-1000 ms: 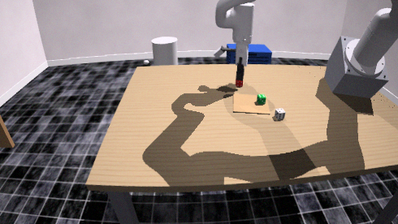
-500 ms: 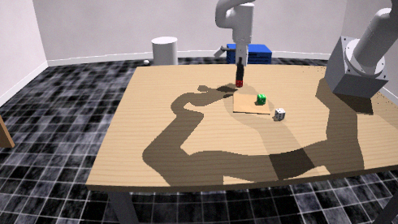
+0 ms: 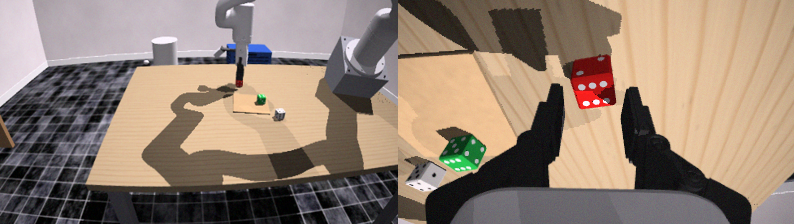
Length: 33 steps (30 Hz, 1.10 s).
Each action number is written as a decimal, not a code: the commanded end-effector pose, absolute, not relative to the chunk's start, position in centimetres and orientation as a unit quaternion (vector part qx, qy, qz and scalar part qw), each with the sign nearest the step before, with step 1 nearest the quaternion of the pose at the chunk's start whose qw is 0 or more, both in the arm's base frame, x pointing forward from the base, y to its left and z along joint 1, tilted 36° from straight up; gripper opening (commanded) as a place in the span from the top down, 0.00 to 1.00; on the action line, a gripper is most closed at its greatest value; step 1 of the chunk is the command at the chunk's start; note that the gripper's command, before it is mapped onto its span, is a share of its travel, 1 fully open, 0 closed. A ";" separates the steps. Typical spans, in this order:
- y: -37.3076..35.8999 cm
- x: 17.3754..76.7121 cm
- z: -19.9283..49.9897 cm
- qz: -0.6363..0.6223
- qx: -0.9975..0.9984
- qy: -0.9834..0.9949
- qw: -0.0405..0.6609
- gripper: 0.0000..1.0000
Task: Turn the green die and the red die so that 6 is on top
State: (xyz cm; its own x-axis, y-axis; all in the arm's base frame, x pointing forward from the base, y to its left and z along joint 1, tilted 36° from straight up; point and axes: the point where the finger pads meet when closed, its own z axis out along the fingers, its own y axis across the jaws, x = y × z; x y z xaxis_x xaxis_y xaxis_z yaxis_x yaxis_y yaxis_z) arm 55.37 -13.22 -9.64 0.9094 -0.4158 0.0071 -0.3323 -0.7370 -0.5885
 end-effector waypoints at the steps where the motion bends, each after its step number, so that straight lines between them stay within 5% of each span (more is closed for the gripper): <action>1: -13.3 55.4 -9.6 -0.070 -0.929 0.201 0.301 0.53; 33: -12.1 56.0 -11.5 -0.070 -0.929 0.201 0.301 0.53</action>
